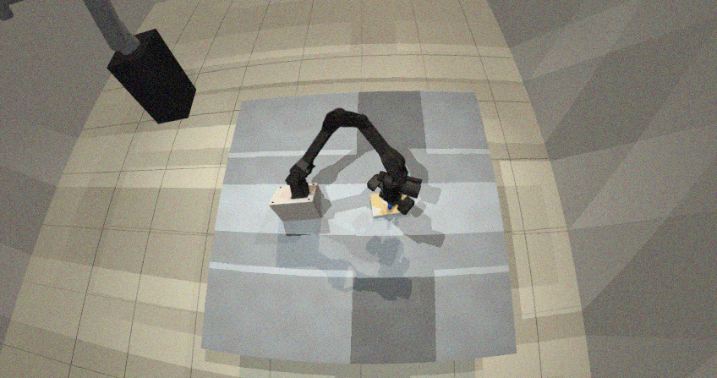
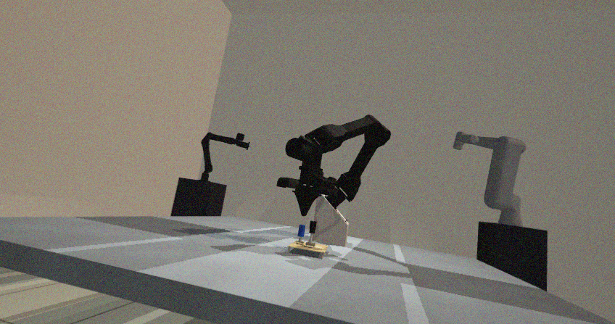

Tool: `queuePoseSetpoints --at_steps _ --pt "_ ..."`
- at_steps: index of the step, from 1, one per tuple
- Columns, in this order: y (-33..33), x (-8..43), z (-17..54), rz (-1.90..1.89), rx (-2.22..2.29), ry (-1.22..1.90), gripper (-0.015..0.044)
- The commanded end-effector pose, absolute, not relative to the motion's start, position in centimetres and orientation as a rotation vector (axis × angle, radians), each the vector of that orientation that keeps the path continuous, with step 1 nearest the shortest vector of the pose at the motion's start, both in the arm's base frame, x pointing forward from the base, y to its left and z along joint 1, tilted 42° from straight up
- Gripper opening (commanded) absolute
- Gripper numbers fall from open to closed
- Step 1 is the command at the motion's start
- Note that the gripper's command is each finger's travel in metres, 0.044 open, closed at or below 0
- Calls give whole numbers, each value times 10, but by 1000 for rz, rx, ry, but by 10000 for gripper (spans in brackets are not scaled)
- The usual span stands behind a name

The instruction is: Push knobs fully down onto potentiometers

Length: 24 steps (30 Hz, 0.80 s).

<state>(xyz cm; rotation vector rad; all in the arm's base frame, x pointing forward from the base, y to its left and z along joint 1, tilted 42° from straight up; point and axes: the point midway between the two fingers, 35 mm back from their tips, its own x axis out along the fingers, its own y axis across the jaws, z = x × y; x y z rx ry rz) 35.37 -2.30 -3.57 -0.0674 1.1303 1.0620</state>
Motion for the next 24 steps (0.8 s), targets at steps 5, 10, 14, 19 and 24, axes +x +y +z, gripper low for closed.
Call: queuePoseSetpoints --at_steps 5,10,14,19,24 --pt "-18 354 -42 1059 -61 1128 0" --pt "-12 354 -48 1059 -60 1128 0" --pt "-8 354 -52 1060 -60 1128 0" --pt "-9 354 -52 1060 -60 1128 0" --pt "-9 354 -52 1060 -60 1128 0"
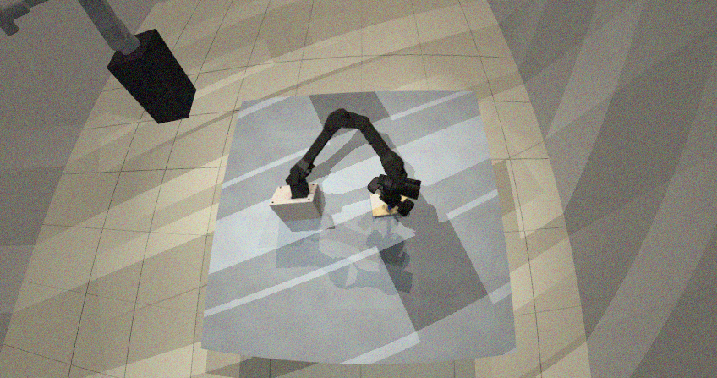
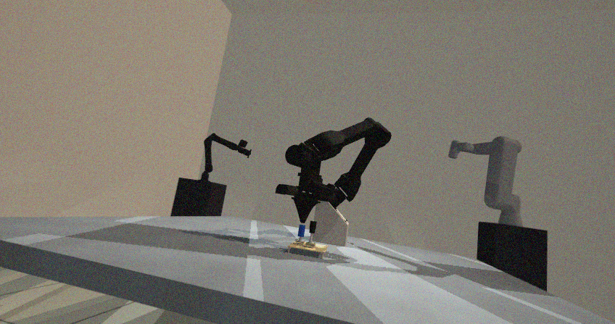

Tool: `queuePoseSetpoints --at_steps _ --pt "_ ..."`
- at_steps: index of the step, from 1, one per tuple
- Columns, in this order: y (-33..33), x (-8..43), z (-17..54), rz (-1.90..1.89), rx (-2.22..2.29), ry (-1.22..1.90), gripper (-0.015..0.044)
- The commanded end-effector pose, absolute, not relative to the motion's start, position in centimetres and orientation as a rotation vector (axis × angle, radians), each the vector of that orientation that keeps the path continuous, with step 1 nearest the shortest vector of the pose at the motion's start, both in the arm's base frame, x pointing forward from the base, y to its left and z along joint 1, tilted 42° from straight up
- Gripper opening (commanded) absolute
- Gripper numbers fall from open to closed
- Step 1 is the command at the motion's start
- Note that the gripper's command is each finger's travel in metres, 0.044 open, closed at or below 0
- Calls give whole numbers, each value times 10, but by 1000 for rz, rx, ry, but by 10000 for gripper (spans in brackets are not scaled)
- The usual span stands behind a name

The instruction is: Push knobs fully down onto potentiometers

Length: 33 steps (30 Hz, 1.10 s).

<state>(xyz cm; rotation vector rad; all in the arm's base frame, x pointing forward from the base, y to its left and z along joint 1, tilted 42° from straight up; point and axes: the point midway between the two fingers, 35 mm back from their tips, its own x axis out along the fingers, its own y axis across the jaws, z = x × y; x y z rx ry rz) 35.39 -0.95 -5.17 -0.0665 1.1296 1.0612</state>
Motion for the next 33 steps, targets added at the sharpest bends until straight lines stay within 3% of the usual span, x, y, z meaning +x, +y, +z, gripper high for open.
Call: queuePoseSetpoints --at_steps 1,33 --pt "-8 354 -52 1060 -60 1128 0" --pt "-5 354 -55 1060 -60 1128 0"
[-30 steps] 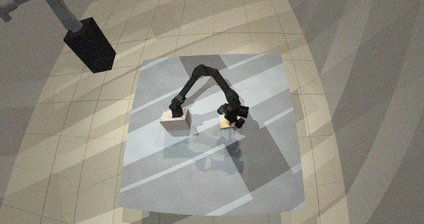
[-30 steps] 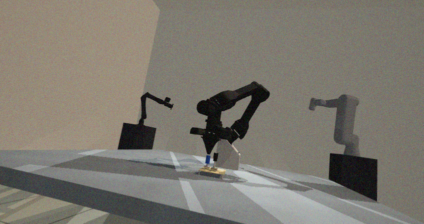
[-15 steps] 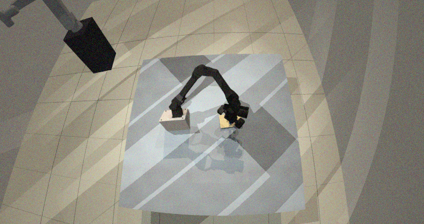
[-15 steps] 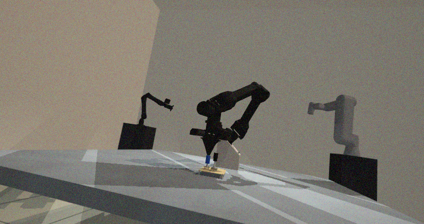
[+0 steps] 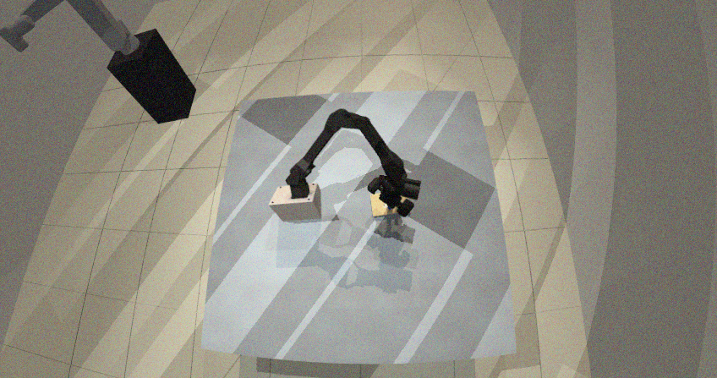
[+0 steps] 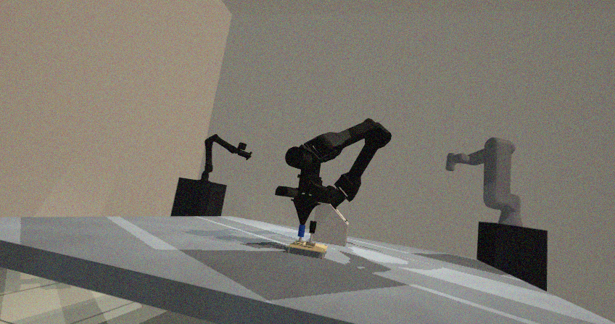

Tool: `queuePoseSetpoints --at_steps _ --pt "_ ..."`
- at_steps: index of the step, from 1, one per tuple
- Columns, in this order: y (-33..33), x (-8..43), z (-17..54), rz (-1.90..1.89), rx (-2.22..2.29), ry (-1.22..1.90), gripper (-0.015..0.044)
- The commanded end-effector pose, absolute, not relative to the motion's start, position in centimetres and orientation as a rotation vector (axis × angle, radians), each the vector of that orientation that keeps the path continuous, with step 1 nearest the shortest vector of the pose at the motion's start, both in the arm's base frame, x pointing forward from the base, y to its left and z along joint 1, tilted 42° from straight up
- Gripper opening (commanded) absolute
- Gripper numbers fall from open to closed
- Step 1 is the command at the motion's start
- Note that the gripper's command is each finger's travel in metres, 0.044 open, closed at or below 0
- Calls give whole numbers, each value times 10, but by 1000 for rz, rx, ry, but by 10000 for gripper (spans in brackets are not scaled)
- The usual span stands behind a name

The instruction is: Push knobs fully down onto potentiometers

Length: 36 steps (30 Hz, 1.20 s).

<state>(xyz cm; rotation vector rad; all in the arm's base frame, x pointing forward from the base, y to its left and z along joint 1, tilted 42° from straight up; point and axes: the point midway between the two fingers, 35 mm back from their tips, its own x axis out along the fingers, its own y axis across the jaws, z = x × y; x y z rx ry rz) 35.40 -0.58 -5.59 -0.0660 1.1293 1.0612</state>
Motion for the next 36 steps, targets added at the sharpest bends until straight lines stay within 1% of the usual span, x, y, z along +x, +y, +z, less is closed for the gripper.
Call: queuePoseSetpoints --at_steps 1,36 --pt "-5 354 -55 1060 -60 1128 0" --pt "-2 354 -59 1060 -60 1128 0"
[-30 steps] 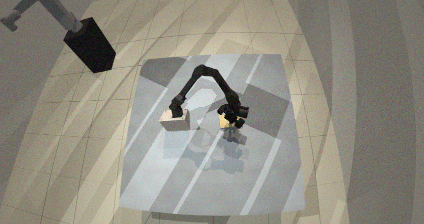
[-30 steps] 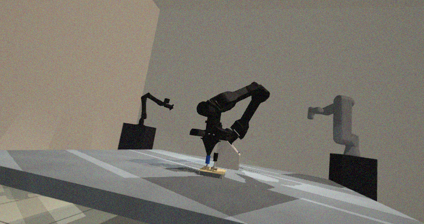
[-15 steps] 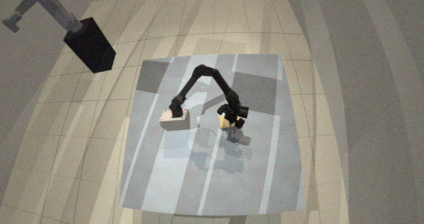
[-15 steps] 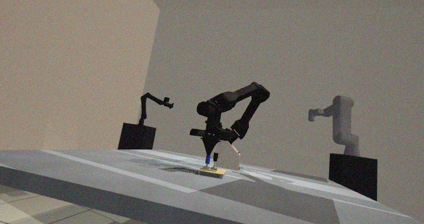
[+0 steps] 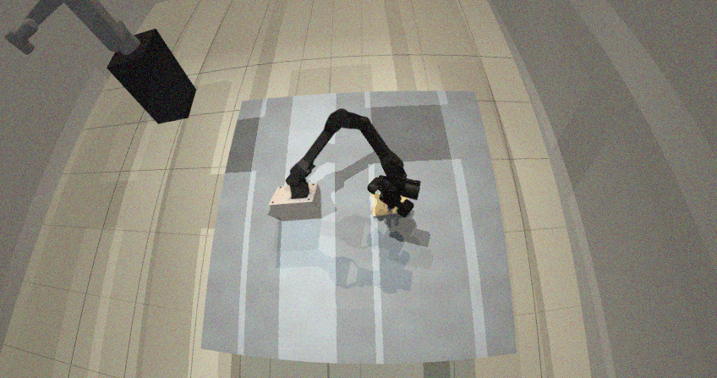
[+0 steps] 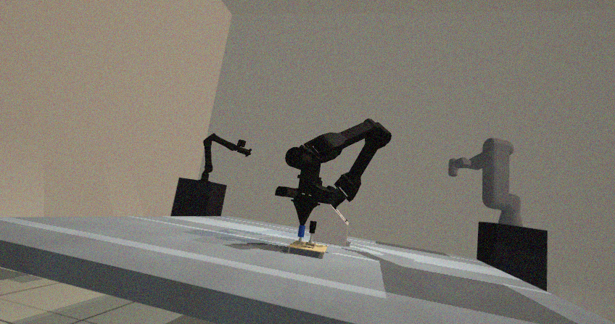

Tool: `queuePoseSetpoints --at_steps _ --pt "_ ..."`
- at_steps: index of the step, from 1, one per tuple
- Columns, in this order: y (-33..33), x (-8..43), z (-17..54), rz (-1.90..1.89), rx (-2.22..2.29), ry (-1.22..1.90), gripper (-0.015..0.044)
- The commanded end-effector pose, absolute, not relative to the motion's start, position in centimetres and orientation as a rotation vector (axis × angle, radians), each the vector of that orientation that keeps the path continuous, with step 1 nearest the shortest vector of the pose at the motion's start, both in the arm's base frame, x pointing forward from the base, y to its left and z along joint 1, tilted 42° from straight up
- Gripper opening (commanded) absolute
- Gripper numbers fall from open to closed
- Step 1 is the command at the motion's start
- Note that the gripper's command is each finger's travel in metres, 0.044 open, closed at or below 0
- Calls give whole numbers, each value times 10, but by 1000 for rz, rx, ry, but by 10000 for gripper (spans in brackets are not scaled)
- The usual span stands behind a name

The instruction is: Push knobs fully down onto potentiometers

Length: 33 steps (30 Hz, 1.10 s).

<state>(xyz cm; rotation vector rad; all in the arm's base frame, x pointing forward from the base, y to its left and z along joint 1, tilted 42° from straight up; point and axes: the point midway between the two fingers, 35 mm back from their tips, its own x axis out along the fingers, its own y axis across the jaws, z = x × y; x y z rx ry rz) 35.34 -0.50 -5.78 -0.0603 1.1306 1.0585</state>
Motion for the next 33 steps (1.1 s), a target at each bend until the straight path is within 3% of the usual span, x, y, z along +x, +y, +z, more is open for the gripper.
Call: queuePoseSetpoints --at_steps 1,33 --pt "-2 354 -59 1060 -60 1128 0" --pt "1 354 -63 1060 -59 1128 0"
